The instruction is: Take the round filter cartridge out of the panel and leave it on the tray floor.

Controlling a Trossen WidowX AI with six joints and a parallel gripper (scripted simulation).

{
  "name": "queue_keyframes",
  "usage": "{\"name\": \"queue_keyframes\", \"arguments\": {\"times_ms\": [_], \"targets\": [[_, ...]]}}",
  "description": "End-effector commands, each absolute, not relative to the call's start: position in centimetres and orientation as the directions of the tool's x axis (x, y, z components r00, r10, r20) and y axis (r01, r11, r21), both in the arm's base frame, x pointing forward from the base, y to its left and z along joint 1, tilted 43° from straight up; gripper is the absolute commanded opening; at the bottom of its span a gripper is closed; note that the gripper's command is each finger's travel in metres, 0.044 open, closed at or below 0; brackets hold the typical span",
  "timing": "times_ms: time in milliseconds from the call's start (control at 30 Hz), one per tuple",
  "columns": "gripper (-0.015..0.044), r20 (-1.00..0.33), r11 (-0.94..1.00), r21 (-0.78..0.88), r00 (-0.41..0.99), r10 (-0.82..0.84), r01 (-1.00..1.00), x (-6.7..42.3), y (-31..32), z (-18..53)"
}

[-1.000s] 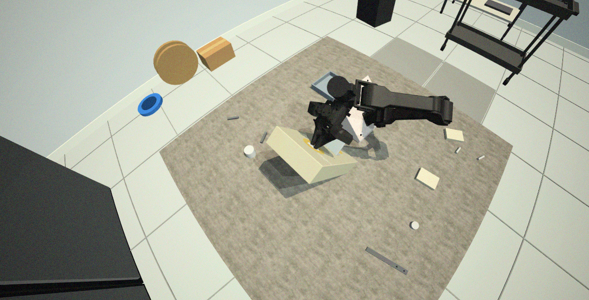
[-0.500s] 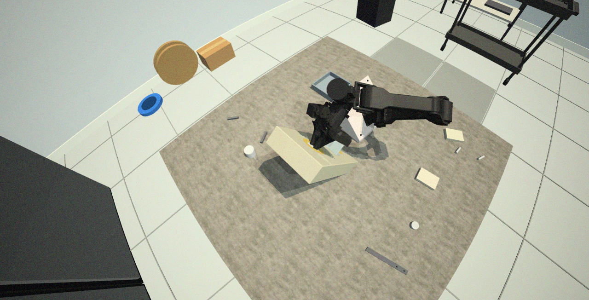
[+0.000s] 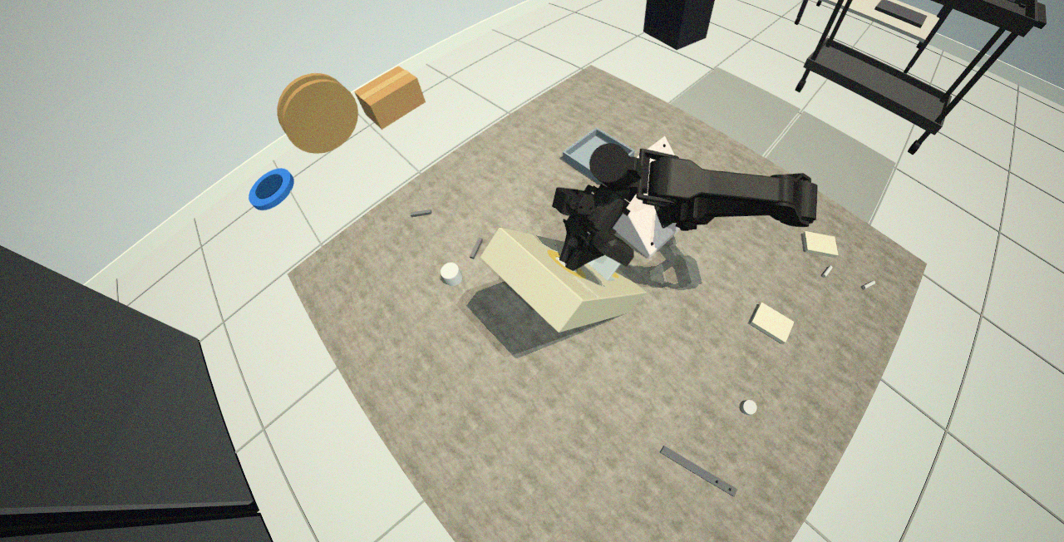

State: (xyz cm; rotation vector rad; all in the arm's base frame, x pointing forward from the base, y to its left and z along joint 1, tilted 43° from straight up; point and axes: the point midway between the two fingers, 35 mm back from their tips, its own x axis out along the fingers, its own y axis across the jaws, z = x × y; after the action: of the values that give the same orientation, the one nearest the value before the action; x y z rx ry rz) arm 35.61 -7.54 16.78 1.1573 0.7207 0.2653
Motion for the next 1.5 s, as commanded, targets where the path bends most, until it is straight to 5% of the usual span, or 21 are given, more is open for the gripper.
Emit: {"name": "queue_keyframes", "arguments": {"times_ms": [0, 233, 800, 1467], "targets": [[0.0068, -0.38, 0.402, 0.9, 0.749, 0.542, 0.166, 35.61, -7.52, 16.78], [0.0, -0.38, 0.402, 0.9, 0.749, 0.542, 0.166, 35.61, -7.52, 16.78], [0.0, -0.387, 0.025, 0.895, 0.748, 0.539, 0.445, 35.87, -7.32, 16.59], [0.0, -0.387, -0.521, 0.545, 0.748, 0.539, 0.657, 35.86, -7.33, 16.59]]}}
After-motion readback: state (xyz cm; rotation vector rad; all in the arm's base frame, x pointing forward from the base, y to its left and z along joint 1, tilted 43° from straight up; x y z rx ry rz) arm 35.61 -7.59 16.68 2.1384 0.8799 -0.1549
